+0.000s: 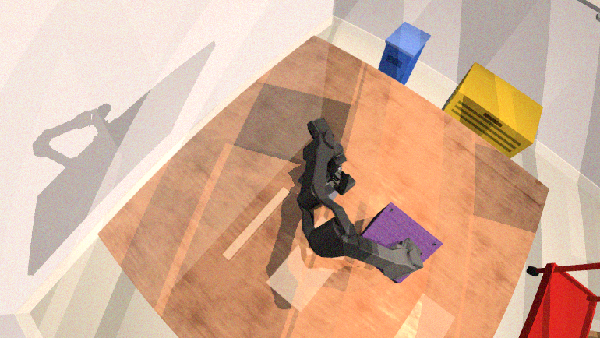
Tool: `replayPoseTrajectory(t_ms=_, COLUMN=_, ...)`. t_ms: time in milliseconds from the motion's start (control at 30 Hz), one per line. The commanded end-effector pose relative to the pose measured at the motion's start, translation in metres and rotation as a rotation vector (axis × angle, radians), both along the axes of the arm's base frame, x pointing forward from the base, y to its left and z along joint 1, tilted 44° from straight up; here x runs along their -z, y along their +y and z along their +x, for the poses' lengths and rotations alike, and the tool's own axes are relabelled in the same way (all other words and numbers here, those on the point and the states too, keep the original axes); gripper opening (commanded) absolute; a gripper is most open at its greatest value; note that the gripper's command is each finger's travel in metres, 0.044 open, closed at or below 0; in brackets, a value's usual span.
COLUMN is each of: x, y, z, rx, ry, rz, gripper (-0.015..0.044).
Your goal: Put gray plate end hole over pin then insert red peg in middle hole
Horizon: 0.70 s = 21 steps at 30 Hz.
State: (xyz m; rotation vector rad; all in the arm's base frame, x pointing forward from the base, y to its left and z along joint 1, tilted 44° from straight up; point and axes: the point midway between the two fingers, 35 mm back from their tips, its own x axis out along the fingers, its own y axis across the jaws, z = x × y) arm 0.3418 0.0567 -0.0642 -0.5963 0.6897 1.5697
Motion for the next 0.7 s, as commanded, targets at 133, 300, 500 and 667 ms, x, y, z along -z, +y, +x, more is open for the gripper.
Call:
replayPoseTrajectory(t_ms=133, x=0.000, y=0.000, z=0.000, rx=-0.002, ry=-0.001, rz=0.000, gripper=0.0341)
replayPoseTrajectory(t_ms=300, x=0.000, y=0.000, z=0.000, rx=-0.002, ry=-0.001, rz=0.000, gripper=0.0440)
replayPoseTrajectory(t_ms=500, x=-0.028, y=-0.029, z=0.010, rx=0.001, ry=-0.002, rz=-0.005, gripper=0.0440)
replayPoseTrajectory(t_ms=667, x=-0.083, y=-0.080, z=0.013, rx=0.003, ry=-0.001, rz=-0.003, gripper=0.0440)
